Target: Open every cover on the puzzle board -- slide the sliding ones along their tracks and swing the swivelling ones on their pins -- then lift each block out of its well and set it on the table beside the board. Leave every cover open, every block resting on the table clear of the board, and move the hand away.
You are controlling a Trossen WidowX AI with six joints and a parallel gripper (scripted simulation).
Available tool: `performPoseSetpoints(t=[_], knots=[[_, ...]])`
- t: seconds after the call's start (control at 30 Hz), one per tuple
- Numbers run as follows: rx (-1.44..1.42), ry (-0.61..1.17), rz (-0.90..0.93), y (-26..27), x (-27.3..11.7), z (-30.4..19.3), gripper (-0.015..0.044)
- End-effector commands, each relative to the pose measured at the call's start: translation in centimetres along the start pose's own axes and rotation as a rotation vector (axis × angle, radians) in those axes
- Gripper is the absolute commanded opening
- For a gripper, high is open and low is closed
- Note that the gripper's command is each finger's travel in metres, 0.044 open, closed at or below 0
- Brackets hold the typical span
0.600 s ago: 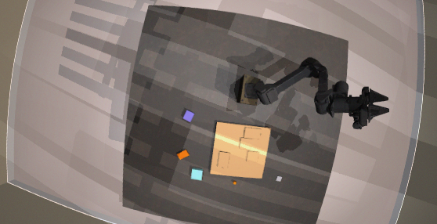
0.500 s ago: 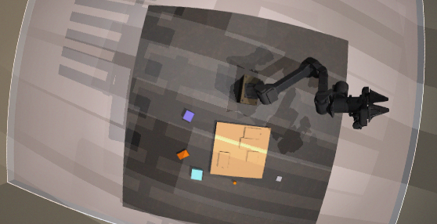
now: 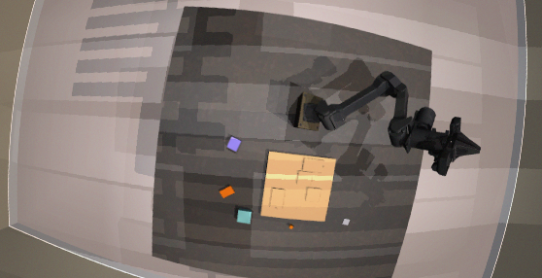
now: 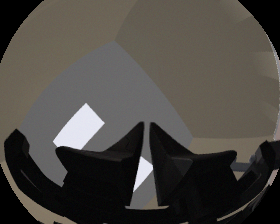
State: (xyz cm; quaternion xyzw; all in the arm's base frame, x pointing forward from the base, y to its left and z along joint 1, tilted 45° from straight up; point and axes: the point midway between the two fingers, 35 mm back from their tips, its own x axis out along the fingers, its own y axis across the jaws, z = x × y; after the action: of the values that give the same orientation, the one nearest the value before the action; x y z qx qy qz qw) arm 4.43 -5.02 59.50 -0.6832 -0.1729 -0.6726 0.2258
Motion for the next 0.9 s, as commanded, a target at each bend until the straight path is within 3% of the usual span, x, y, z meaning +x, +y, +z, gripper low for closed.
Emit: performPoseSetpoints(t=[0.0, 0.87], knots=[[0.055, -0.028, 0.041, 1.4, 0.0, 0.7, 0.0], [0.361, -0.124, 0.362, 10.5, -1.9, 5.4, 0.0]])
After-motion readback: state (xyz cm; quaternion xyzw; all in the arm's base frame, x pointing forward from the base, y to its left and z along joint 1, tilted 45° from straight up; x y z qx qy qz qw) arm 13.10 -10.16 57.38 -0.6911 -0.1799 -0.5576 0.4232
